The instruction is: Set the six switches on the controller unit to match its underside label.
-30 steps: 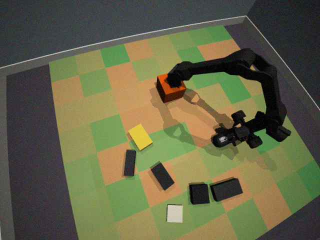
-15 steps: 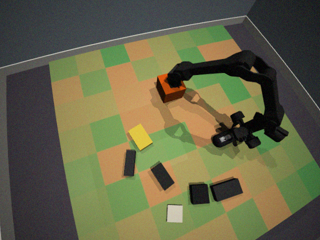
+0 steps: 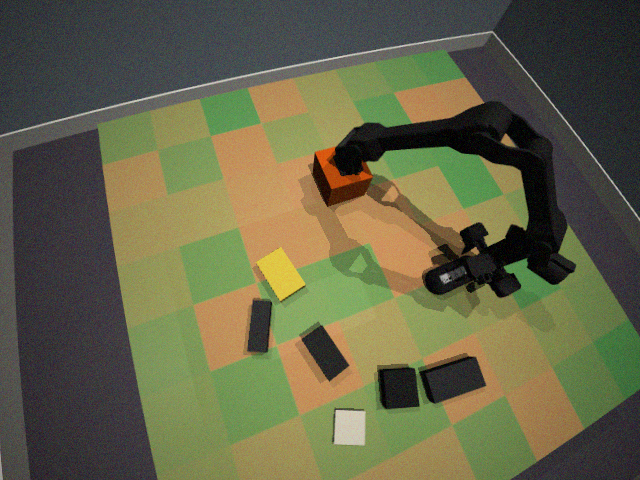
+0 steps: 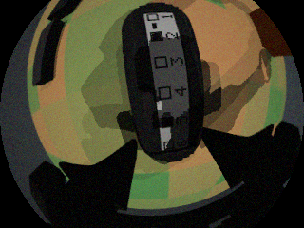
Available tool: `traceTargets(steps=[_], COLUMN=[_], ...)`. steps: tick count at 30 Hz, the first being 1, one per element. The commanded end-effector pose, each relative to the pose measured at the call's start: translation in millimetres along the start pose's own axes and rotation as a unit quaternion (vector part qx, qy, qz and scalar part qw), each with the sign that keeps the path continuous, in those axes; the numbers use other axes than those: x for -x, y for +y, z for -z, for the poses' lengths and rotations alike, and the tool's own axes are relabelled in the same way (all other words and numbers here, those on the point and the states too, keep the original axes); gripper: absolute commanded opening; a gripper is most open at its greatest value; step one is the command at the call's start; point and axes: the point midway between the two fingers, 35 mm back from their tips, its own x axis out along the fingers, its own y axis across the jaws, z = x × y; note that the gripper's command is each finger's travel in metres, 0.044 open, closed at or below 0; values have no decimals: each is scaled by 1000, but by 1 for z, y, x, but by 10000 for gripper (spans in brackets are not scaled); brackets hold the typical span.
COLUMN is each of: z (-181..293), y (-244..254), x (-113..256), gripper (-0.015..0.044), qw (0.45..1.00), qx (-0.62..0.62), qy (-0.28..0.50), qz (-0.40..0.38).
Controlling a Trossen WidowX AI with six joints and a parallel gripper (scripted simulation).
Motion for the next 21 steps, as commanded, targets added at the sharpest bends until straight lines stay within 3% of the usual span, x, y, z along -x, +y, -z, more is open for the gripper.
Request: traceTargets(steps=[1, 9, 14, 21], z=[0, -2, -58, -60], y=[0, 0, 0, 0], x=[0, 1, 38, 40], gripper=[440, 440, 440, 440], qw=[1000, 1000, 1000, 1000], qx=[0, 0, 0, 0], qy=[0, 0, -3, -3], qz=[1, 1, 0, 0])
